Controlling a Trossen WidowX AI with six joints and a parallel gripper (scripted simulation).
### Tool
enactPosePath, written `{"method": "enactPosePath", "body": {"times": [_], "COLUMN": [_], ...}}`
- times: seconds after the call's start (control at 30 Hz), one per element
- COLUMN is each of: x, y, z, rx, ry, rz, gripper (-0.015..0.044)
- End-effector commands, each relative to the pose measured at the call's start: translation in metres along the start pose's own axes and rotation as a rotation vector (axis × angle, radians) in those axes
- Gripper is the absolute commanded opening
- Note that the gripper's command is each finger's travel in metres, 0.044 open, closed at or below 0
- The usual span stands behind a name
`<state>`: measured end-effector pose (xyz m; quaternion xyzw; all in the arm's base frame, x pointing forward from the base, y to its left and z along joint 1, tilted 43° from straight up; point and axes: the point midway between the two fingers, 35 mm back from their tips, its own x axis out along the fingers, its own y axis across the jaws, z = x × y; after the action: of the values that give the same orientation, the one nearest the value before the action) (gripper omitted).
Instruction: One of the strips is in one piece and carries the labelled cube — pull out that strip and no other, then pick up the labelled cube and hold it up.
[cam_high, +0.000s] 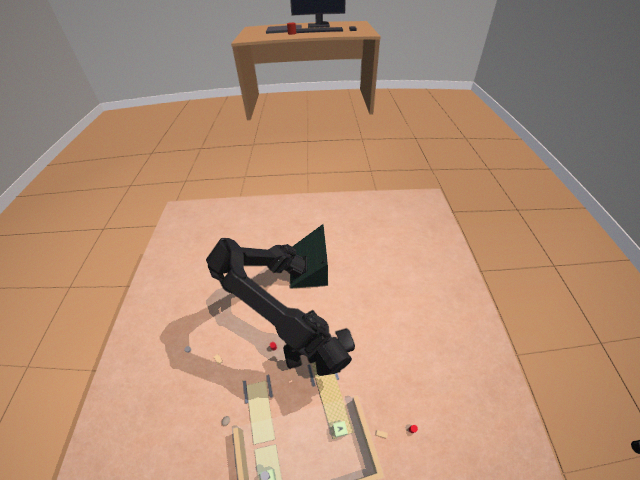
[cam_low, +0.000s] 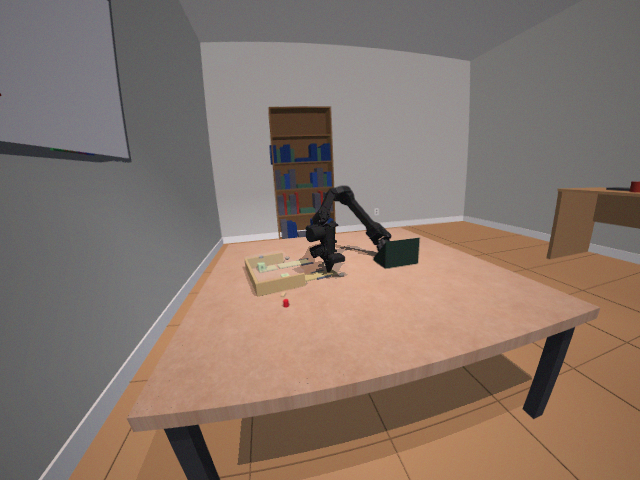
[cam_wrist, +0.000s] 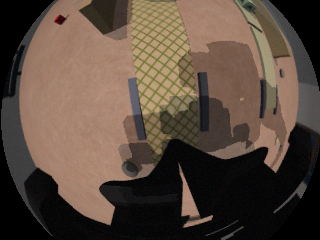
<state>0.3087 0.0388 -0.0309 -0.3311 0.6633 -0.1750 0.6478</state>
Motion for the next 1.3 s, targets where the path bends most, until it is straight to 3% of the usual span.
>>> {"method": "enactPosePath", "body": {"times": [0.0,1.27], "x": [0.006,0.005], "y": [0.001,0.003], "z": [-0.014,-0.070], "rx": [-0.008,-0.010], "ry": [0.029,0.031], "rz": [0.001,0.001], "gripper": [0.0000,0.0000]}}
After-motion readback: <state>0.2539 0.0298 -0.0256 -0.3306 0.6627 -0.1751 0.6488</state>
